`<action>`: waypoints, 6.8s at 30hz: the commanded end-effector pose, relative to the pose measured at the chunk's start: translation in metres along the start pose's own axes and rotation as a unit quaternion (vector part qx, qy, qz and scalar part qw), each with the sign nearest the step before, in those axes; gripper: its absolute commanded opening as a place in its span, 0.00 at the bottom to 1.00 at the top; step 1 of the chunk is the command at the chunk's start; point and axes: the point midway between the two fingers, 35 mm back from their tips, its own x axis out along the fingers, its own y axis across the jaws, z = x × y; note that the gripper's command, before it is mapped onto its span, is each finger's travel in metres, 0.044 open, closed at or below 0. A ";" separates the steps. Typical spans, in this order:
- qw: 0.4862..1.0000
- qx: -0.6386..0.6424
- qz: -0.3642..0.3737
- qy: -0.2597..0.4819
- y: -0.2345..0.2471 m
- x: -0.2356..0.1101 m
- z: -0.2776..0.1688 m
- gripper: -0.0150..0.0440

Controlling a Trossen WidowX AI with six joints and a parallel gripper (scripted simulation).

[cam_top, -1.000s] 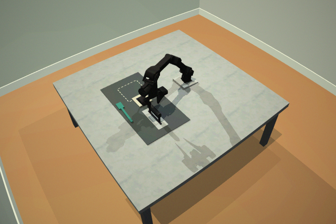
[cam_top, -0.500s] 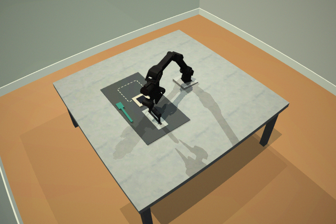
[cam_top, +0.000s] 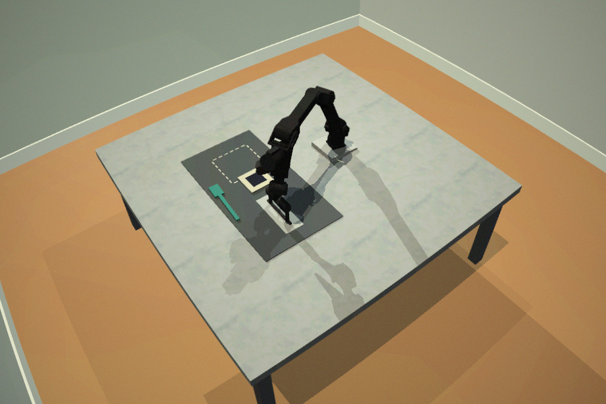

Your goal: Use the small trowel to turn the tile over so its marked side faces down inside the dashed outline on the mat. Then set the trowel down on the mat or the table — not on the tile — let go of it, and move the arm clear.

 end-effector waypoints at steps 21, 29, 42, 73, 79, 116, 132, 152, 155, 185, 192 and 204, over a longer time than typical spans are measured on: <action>0.918 -0.381 0.037 -0.107 -0.002 0.009 -0.011 0.76; 0.858 -0.492 0.031 -0.147 -0.005 0.011 -0.015 0.76; 0.726 -0.656 -0.008 -0.207 -0.019 0.013 -0.018 0.76; 0.423 -0.855 -0.138 -0.268 -0.058 0.021 -0.032 0.76; 0.423 -0.855 -0.138 -0.268 -0.055 0.026 -0.028 0.76; 0.423 -0.854 -0.138 -0.268 -0.038 0.070 -0.002 0.67; 0.423 -0.854 -0.138 -0.268 -0.038 0.070 -0.002 0.36; 0.423 -0.854 -0.139 -0.269 -0.029 0.014 0.009 0.25; 0.423 -0.854 -0.139 -0.269 -0.028 0.010 0.010 0.25; 0.438 -0.846 -0.095 -0.289 -0.074 0.022 0.012 0.25; 0.438 -0.846 -0.095 -0.289 -0.075 0.033 0.010 0.25; 0.438 -0.846 -0.095 -0.289 -0.079 0.052 0.006 0.25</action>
